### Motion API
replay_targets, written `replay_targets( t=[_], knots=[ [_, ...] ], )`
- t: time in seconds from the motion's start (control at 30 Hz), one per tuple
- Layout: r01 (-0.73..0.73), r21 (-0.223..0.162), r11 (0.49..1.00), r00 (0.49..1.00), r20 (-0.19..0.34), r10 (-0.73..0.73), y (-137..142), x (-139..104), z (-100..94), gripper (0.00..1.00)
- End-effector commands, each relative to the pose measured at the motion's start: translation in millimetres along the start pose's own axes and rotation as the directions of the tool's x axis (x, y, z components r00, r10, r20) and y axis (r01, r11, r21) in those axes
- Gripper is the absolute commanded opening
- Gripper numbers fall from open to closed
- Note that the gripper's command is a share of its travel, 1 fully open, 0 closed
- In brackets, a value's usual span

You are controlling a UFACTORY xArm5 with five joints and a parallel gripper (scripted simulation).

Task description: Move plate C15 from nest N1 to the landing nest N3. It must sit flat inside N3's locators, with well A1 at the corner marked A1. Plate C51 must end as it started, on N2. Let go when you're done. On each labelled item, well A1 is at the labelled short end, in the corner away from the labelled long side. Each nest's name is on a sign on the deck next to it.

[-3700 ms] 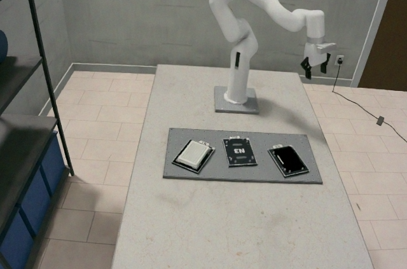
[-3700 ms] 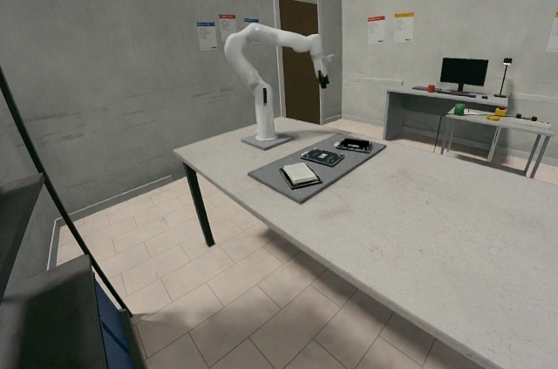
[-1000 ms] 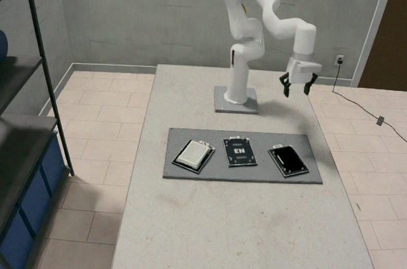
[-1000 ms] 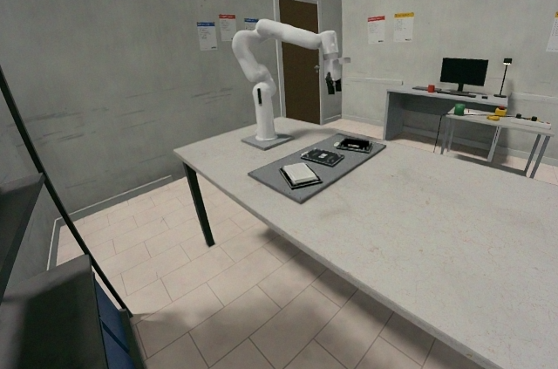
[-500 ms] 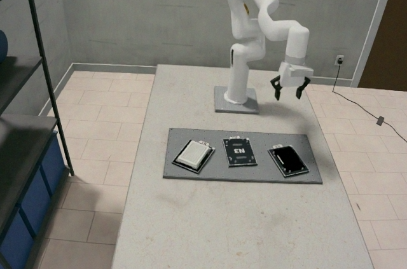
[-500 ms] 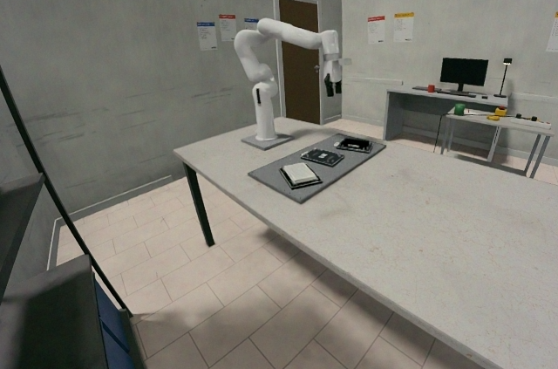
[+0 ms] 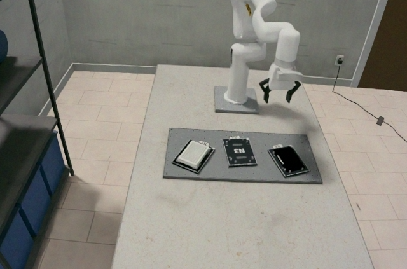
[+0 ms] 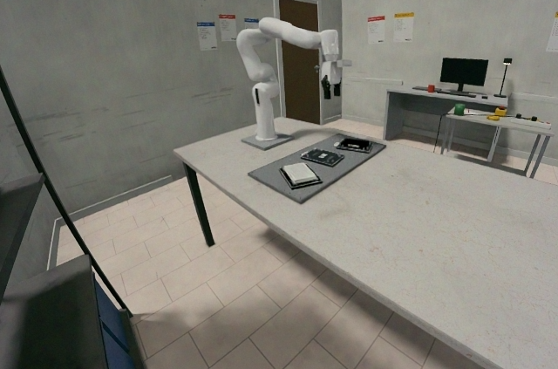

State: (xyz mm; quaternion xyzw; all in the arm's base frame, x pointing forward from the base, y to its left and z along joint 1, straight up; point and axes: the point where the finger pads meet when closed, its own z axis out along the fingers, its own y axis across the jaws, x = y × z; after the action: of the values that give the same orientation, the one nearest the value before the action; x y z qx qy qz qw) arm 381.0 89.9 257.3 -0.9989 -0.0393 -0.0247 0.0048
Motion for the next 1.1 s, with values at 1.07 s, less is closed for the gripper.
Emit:
replay_targets(
  t=[1.07],
  knots=[
    [-0.542, -0.027, 0.84, 0.839, 0.04, 0.543, 129, -24, 43.0, 1.0]
  ],
)
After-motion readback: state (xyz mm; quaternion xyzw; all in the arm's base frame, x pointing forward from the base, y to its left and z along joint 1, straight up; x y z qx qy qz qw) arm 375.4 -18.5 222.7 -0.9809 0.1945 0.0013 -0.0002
